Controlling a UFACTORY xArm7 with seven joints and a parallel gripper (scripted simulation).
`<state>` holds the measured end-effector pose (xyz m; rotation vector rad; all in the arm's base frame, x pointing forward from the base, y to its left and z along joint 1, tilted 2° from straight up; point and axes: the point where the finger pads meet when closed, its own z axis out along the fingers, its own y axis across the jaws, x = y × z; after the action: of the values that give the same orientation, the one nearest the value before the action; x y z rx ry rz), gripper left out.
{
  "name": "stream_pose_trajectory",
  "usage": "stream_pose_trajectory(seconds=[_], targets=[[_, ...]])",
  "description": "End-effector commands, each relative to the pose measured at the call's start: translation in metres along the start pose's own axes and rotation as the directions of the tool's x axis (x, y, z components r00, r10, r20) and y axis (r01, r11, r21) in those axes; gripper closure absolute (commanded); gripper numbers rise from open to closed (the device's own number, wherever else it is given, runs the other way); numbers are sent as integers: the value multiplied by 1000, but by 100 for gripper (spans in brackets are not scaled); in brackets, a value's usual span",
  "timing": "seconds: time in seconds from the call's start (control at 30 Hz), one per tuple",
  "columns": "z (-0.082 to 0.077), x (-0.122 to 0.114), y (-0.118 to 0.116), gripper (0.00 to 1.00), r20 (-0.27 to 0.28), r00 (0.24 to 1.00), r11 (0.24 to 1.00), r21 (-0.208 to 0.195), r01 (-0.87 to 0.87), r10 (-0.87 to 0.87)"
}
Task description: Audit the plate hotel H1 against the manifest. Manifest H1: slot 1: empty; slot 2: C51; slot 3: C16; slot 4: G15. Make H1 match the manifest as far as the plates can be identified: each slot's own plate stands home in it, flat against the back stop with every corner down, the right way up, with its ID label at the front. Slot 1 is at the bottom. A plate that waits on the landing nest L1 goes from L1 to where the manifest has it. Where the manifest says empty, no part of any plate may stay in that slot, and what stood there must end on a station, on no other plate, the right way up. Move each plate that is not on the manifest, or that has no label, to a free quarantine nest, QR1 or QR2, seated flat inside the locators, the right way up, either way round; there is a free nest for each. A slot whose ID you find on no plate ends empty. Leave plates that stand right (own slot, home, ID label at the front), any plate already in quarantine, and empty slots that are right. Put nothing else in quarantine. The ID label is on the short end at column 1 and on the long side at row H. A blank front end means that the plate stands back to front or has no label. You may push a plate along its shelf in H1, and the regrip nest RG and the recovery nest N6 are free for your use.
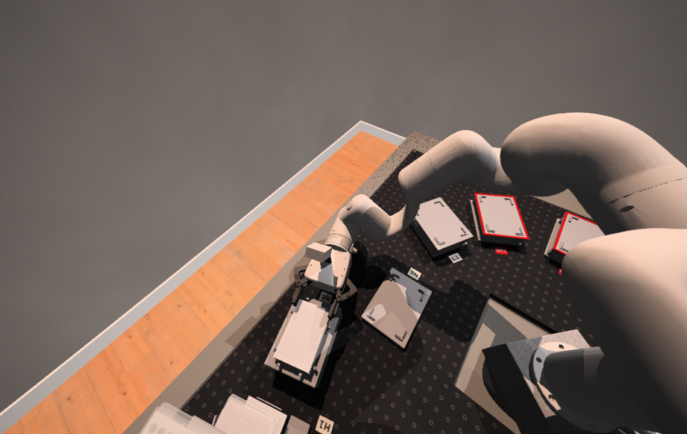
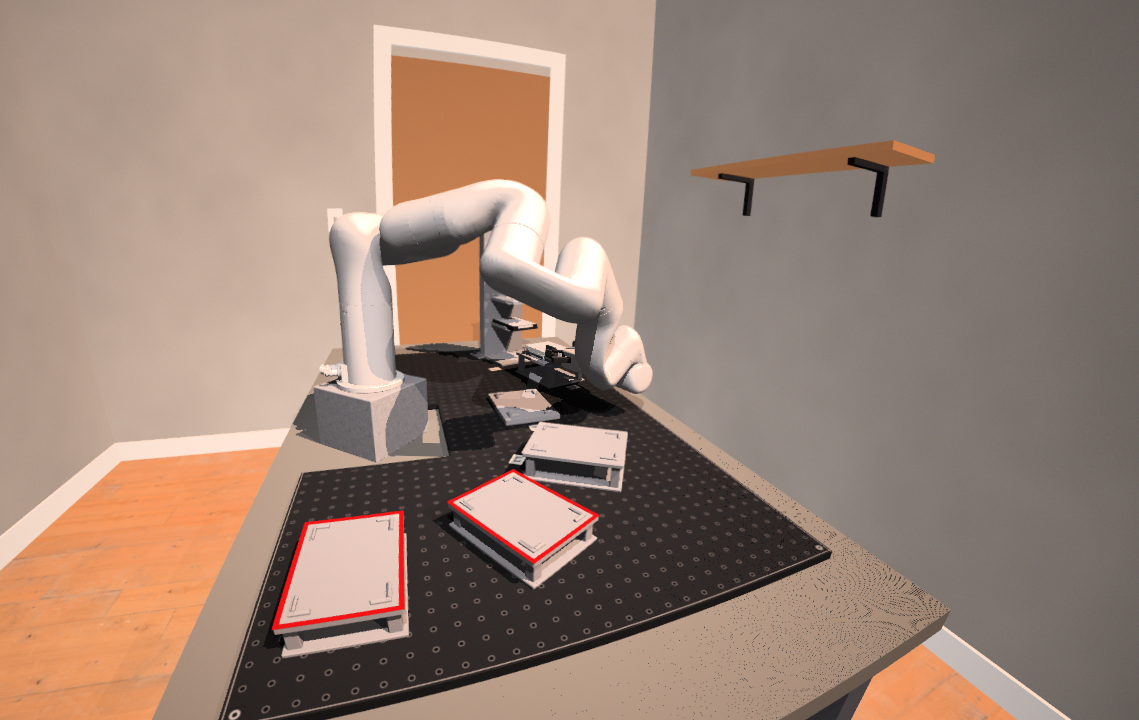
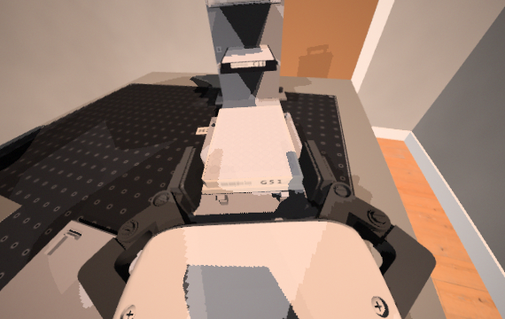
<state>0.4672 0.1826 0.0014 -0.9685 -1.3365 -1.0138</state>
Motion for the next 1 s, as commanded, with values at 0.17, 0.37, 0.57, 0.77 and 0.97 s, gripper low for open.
stream_pose_trajectory(seconds=[0.17,0.37,0.57,0.77,0.97], targets=[[0,-1,1,100,1,1000,1000,0,4,-4],[0,-3,1,100,1,1000,1000,0,4,-4],[0,-5,1,100,1,1000,1000,0,4,-4],[0,-6,1,100,1,1000,1000,0,4,-4],[0,-6,1,100,1,1000,1000,0,4,-4]])
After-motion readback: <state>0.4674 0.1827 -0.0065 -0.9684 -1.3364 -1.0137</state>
